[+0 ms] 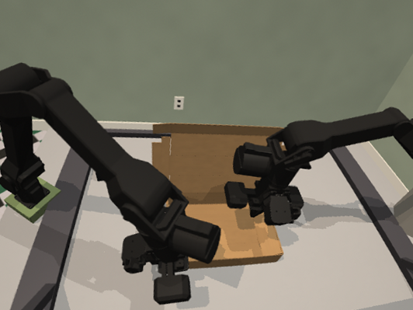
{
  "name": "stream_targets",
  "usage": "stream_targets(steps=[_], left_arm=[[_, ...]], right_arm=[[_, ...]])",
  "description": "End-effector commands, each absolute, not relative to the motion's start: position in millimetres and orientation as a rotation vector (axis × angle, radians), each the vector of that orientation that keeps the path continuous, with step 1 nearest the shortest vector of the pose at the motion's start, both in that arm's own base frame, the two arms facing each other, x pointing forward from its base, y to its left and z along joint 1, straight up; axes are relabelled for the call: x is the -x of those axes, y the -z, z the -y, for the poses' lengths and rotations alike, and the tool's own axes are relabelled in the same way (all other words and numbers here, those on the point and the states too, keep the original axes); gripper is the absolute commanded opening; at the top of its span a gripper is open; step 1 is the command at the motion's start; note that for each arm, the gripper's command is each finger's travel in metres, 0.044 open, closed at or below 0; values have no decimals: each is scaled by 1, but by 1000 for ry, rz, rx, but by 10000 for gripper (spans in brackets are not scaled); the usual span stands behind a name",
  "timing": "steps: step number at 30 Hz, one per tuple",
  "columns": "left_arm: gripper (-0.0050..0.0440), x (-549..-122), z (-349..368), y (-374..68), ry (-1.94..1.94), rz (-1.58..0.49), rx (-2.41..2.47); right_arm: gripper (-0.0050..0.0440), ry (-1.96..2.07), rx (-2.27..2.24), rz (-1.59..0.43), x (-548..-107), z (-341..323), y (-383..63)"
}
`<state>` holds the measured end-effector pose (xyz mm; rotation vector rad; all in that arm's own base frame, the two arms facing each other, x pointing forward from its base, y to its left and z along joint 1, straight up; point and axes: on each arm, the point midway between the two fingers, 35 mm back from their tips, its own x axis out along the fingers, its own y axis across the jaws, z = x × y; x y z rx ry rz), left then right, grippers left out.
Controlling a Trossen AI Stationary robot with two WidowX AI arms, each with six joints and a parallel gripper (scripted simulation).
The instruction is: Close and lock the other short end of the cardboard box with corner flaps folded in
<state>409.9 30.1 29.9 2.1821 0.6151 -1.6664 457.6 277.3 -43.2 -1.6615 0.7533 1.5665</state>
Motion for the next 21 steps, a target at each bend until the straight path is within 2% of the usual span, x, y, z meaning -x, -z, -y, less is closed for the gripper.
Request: stream_targets(steps=[1, 21], left_arm=[[0, -414, -30, -40, 1633, -602, -2202], [0, -414, -30, -40, 1633, -602, -2202]], right_arm=[[0, -1547, 1671, -727, -463, -281, 38], [0, -1559, 1668, -742, -461, -280, 46]])
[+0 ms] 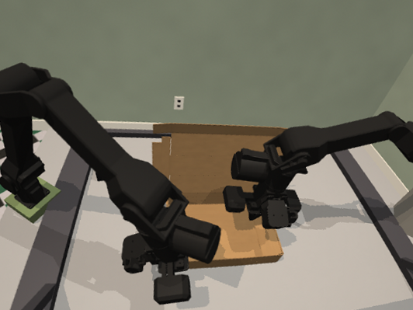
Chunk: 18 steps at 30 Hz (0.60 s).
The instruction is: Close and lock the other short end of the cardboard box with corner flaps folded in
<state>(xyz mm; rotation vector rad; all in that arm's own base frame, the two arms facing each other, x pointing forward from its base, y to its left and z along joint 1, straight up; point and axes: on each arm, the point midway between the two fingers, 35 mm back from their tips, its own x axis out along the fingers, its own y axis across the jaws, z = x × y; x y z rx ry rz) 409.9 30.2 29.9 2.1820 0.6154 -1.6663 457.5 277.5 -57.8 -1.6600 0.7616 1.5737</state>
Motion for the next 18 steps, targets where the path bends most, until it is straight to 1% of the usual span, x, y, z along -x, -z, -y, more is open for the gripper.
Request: stream_targets(steps=[1, 18], left_arm=[[0, -414, -30, -40, 1633, -602, -2202], [0, -414, -30, -40, 1633, -602, -2202]], right_arm=[[0, -1560, 1668, -743, -461, -279, 46], [0, -1576, 1663, -762, -457, -277, 49]])
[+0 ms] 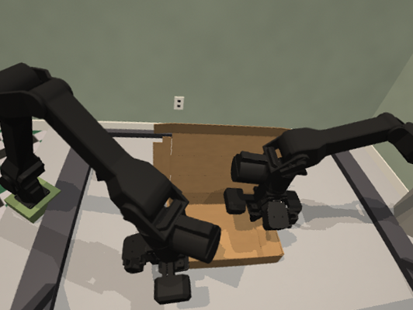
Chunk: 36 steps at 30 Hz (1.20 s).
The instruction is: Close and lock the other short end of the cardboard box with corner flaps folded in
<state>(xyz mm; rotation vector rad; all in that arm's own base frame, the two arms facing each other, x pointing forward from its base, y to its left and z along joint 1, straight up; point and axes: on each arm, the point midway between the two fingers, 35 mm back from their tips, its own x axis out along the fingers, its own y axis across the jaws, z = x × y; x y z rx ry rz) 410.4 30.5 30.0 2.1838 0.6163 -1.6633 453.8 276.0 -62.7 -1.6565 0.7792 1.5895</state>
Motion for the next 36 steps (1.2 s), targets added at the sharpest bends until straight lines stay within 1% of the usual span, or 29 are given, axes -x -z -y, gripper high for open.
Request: stream_targets(steps=[1, 36], left_arm=[[0, -414, -30, -40, 1633, -602, -2202], [0, -414, -30, -40, 1632, -602, -2205]], right_arm=[[0, -1577, 1663, -764, -456, -277, 49], [0, -1607, 1654, -799, -440, -271, 51]])
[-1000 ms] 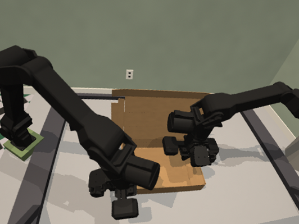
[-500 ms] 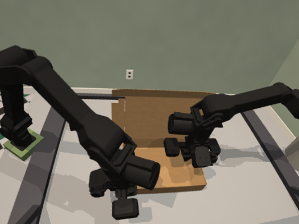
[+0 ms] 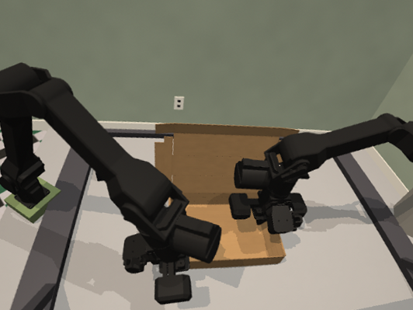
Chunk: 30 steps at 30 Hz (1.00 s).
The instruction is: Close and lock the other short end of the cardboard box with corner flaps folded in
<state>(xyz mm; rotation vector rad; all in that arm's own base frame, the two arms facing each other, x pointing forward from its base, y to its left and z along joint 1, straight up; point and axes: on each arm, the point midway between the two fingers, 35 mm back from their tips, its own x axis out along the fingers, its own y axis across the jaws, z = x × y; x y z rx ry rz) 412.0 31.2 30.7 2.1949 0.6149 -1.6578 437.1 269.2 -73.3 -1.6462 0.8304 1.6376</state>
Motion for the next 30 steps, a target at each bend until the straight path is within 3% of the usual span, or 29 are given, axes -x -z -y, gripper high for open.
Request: stream_targets(steps=[1, 5, 11, 28, 30], left_arm=[[0, -414, -30, -40, 1632, -602, -2205], [0, -414, -30, -40, 1632, -602, -2205], [0, -415, -30, -40, 1632, -602, -2206], [0, -415, -30, -40, 1631, -601, -2205], [0, -415, -30, -40, 1631, -601, -2205]], right_arm=[[0, -1606, 1655, -799, -440, -271, 49], [0, -1604, 1655, -796, -440, -271, 38], [0, -1592, 1659, -781, -439, -271, -19], [0, -1592, 1659, -781, -439, -270, -19], [45, -1594, 1659, -786, -437, -268, -19]])
